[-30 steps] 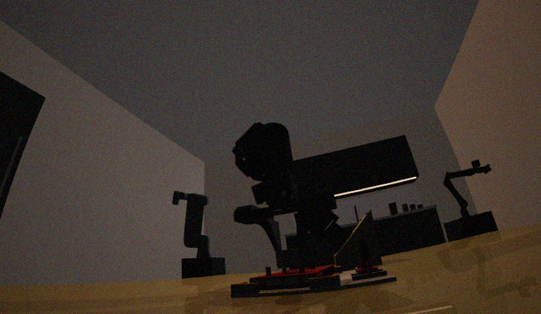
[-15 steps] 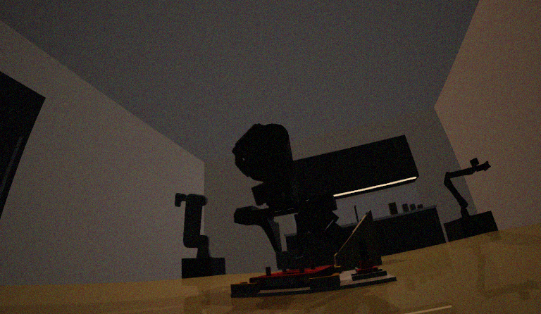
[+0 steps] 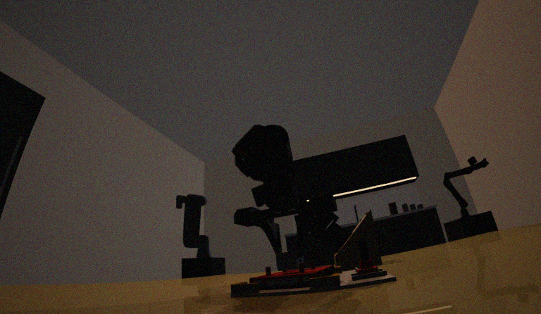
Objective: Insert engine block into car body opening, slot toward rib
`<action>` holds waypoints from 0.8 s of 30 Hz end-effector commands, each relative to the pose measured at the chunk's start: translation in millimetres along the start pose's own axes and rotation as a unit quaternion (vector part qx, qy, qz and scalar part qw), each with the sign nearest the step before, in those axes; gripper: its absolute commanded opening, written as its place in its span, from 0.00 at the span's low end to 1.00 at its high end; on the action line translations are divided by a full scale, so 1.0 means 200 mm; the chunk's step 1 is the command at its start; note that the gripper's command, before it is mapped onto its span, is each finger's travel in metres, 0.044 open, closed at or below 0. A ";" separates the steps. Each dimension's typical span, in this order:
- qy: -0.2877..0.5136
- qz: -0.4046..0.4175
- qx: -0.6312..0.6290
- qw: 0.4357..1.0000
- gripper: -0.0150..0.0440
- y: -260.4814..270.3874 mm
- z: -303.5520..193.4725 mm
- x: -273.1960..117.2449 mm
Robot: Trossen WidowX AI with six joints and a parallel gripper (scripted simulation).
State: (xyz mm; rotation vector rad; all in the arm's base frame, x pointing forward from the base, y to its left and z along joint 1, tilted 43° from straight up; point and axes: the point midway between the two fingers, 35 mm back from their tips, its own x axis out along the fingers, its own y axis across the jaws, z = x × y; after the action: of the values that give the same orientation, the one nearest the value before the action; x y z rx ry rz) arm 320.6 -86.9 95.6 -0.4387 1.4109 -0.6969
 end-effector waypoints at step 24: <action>-0.001 -0.002 -0.002 1.000 0.52 0.00 0.00 0.02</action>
State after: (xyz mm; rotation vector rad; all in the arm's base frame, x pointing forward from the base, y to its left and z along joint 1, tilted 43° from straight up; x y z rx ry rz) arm 320.7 -89.1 93.1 -0.4386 1.4106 -0.6972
